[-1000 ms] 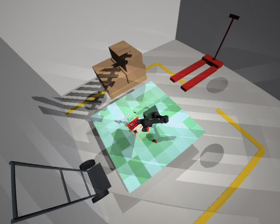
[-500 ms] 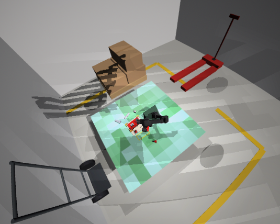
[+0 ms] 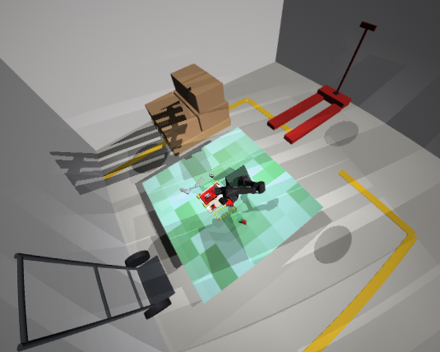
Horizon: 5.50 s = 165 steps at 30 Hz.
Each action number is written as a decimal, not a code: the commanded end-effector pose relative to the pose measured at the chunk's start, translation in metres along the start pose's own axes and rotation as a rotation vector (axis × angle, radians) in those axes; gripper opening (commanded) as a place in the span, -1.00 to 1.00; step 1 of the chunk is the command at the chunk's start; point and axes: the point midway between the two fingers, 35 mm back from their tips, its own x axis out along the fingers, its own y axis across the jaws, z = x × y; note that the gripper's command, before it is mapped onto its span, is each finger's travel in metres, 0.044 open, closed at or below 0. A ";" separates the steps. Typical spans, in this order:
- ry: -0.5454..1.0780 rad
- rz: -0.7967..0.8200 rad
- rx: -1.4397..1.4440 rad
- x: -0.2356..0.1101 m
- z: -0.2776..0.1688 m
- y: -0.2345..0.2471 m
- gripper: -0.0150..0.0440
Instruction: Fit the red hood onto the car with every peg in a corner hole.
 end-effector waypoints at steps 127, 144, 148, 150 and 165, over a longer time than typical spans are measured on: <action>-0.002 0.008 1.016 0.117 -0.016 0.029 1.00; 0.003 0.004 1.014 0.117 -0.017 0.029 0.60; 0.002 0.005 1.016 0.116 -0.017 0.029 0.31; 0.003 0.005 1.016 0.114 -0.017 0.029 0.13; 0.005 0.005 1.016 0.073 -0.017 0.028 -0.49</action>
